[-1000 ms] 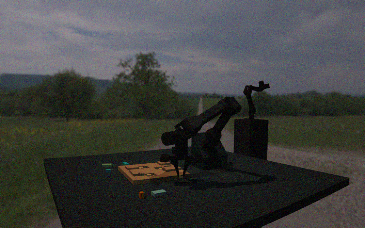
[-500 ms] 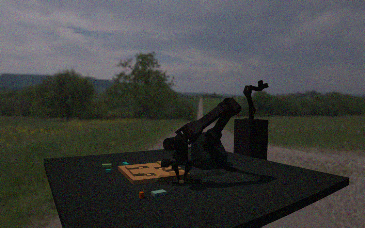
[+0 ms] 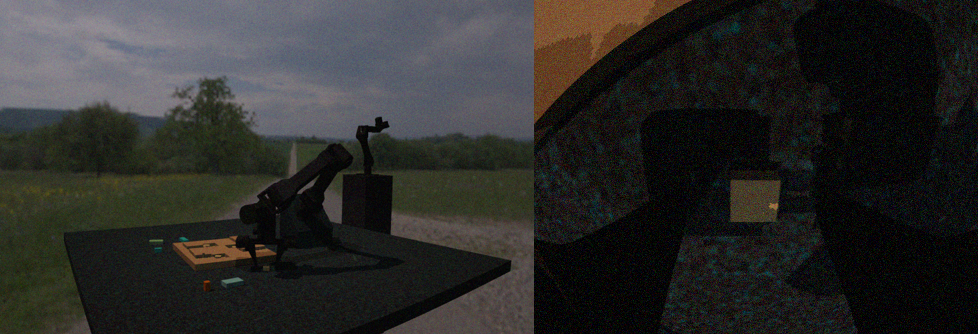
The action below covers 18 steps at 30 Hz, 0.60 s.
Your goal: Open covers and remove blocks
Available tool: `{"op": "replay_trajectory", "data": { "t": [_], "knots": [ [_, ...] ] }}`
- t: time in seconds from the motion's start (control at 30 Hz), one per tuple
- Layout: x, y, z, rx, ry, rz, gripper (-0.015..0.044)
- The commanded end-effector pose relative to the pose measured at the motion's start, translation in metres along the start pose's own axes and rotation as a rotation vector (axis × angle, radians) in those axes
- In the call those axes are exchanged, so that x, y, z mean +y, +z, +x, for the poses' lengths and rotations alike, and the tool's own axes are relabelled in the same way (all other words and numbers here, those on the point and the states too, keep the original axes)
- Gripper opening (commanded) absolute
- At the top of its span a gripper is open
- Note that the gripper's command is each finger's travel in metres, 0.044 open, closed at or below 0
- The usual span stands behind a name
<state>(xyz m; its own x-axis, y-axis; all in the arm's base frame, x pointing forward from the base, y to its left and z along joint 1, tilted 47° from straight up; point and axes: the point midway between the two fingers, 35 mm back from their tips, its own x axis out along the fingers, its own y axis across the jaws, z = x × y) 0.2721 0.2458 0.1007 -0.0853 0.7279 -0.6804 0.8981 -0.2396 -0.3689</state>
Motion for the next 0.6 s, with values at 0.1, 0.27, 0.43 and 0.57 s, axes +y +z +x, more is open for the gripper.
{"op": "replay_trajectory", "data": {
  "t": [0.1, 0.27, 0.43, 0.57],
  "knots": [
    [0.000, 0.000, -0.002, 0.000, 0.000, -0.002, 0.0440],
    [0.002, 0.000, -0.017, -0.003, 0.002, -0.002, 0.0440],
    [0.003, 0.000, -0.033, -0.004, 0.004, -0.001, 0.0440],
    [0.003, 0.000, -0.046, -0.005, 0.004, 0.000, 0.0440]
  ]
}}
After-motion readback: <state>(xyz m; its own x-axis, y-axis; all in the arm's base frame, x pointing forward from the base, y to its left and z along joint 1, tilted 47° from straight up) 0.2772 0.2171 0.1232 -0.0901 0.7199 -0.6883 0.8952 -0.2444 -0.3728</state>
